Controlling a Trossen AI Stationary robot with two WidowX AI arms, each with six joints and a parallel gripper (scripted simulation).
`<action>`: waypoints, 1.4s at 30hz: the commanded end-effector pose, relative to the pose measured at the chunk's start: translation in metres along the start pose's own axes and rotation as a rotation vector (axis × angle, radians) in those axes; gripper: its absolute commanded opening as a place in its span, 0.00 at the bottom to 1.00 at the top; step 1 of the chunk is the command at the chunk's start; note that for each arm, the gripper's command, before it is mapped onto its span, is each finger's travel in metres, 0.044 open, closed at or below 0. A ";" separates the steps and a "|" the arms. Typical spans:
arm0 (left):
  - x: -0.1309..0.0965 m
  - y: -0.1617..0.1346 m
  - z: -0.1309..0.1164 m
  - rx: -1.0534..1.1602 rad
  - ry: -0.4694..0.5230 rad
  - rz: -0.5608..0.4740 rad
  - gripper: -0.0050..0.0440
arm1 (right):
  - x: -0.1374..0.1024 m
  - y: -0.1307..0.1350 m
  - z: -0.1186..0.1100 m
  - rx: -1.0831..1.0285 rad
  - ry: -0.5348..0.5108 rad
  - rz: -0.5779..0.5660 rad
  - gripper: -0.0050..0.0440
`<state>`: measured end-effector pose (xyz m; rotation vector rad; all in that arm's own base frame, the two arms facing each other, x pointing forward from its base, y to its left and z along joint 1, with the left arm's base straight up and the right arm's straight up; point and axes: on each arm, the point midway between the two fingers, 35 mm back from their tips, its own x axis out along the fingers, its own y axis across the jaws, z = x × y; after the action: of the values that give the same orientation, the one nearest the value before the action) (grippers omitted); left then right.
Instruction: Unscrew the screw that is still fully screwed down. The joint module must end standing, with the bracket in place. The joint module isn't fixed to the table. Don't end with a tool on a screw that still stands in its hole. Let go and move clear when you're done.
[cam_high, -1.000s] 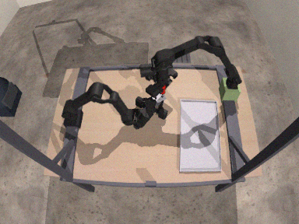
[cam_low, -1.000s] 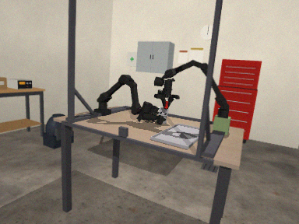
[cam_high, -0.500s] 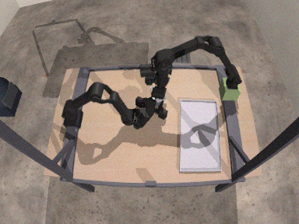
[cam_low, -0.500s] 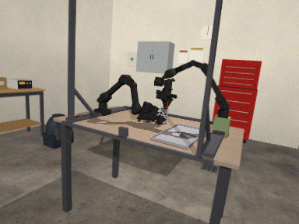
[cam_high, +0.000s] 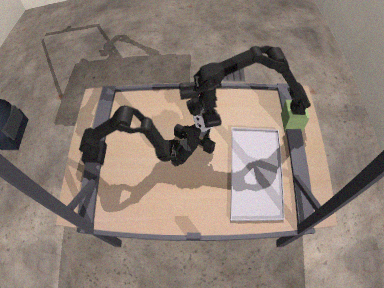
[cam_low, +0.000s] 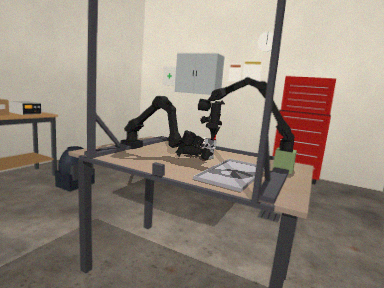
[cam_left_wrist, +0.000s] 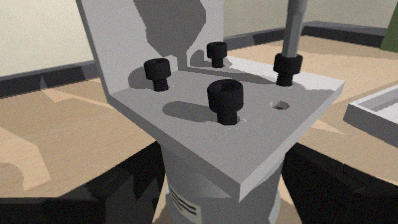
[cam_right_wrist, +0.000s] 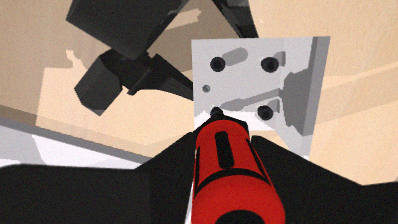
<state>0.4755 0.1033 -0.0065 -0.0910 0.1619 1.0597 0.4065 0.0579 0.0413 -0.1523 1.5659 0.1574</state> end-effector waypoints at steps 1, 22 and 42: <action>0.002 -0.003 0.011 -0.025 -0.013 -0.001 0.60 | -0.007 0.001 0.004 -0.048 -0.018 -0.002 0.37; 0.002 -0.003 0.011 -0.025 -0.013 -0.001 0.60 | -0.012 0.001 0.004 -0.043 -0.032 -0.003 0.37; 0.002 -0.003 0.011 -0.025 -0.013 -0.001 0.60 | -0.009 0.002 0.007 -0.044 -0.022 -0.011 0.37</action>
<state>0.4755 0.1033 -0.0065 -0.0910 0.1619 1.0597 0.4070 0.0582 0.0413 -0.1842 1.5673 0.1862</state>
